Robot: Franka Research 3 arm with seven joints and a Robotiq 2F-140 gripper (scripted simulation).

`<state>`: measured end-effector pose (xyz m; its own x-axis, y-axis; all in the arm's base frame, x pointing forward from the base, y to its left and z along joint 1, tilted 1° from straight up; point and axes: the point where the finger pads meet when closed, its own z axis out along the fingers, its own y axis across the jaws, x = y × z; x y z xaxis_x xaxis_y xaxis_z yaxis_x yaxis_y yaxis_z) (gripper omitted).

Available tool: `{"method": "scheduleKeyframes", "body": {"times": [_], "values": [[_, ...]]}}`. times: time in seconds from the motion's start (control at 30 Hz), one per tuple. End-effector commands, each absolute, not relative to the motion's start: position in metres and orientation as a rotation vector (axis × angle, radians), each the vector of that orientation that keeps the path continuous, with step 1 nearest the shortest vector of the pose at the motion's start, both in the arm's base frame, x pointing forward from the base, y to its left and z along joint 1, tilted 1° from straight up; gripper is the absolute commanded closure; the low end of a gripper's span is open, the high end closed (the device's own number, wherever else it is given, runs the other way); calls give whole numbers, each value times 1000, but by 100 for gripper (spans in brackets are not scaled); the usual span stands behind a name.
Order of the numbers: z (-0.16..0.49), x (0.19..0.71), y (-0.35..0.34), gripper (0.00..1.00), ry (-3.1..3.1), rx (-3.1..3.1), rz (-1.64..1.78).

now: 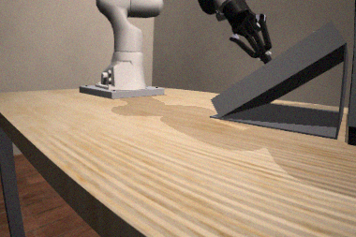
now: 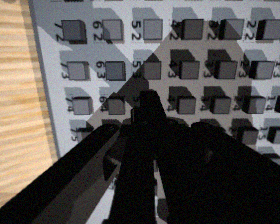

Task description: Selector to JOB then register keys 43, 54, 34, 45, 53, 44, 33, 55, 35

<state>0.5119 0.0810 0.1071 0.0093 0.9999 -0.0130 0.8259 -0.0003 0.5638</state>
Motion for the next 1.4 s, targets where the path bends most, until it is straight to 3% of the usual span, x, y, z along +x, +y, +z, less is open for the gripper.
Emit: {"method": "scheduleKeyframes", "body": {"times": [0.0, 1.37], "values": [[109, 514, 79, 90, 1860, 1880, 569], [112, 512, 79, 90, 1860, 1880, 569]]}}
